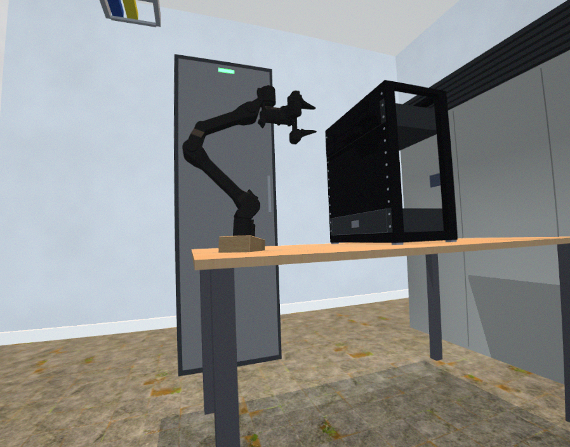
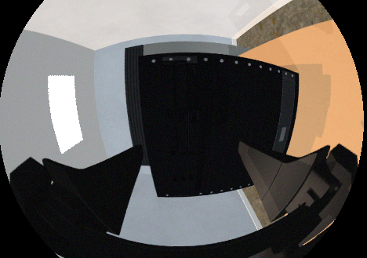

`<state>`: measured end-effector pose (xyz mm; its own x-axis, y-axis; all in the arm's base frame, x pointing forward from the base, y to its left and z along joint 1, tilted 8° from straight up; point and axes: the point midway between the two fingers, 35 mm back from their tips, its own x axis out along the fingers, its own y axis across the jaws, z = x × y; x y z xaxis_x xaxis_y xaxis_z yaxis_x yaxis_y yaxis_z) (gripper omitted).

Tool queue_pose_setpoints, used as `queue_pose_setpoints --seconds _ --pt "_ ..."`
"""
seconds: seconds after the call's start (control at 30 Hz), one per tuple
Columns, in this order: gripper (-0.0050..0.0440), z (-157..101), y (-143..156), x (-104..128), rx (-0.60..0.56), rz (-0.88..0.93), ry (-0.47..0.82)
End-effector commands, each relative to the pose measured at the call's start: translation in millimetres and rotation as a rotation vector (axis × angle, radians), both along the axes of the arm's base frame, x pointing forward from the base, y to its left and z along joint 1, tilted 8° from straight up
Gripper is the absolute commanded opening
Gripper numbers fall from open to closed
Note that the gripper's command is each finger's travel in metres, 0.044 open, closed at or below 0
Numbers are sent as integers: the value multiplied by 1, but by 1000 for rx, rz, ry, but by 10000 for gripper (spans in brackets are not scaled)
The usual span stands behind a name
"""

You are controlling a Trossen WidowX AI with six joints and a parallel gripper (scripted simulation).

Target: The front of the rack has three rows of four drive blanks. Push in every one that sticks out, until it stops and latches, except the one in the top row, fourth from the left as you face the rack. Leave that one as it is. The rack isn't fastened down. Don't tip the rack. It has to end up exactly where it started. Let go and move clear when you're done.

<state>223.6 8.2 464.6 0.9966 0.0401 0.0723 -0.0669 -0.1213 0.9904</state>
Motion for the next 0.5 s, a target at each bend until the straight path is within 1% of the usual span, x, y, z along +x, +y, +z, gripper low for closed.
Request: queue_pose_setpoints --seconds 0.0,0.47 --pt "440 4 0 -2 -6 5 -13" --pt "440 5 2 1 -6 5 -13"
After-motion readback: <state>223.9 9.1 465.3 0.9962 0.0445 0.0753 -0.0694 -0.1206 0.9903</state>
